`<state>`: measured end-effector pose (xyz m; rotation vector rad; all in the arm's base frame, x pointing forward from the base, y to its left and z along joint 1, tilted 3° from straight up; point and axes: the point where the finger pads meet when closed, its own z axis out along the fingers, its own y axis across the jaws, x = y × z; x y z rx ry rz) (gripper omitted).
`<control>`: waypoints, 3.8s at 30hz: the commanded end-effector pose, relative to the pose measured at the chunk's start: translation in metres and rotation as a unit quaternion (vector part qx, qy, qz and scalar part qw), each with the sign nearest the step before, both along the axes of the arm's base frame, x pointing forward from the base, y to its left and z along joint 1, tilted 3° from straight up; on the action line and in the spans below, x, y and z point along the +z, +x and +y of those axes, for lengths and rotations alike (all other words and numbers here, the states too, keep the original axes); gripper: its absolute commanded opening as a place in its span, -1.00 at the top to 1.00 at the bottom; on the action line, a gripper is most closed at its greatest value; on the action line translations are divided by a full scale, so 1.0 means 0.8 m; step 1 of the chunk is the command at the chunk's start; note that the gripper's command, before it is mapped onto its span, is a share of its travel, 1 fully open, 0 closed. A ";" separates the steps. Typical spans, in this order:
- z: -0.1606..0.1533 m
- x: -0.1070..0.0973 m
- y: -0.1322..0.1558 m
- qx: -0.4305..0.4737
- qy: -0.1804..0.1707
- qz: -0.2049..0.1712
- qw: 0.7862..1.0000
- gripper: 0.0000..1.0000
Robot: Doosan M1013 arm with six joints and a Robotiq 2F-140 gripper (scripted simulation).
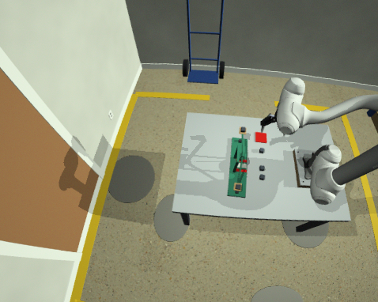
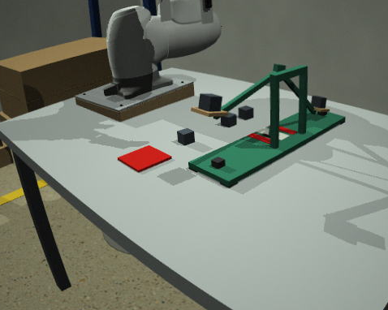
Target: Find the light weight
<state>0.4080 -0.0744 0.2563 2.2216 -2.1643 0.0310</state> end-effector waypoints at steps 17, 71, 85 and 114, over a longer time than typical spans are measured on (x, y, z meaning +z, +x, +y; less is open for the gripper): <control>0.000 0.000 0.000 0.000 0.000 0.000 1.000 -1.00; -0.111 -0.049 0.214 0.000 0.000 0.000 1.000 0.30; -0.111 -0.049 0.214 0.000 0.000 0.000 1.000 0.30; -0.111 -0.050 0.214 0.000 0.000 0.000 1.000 0.30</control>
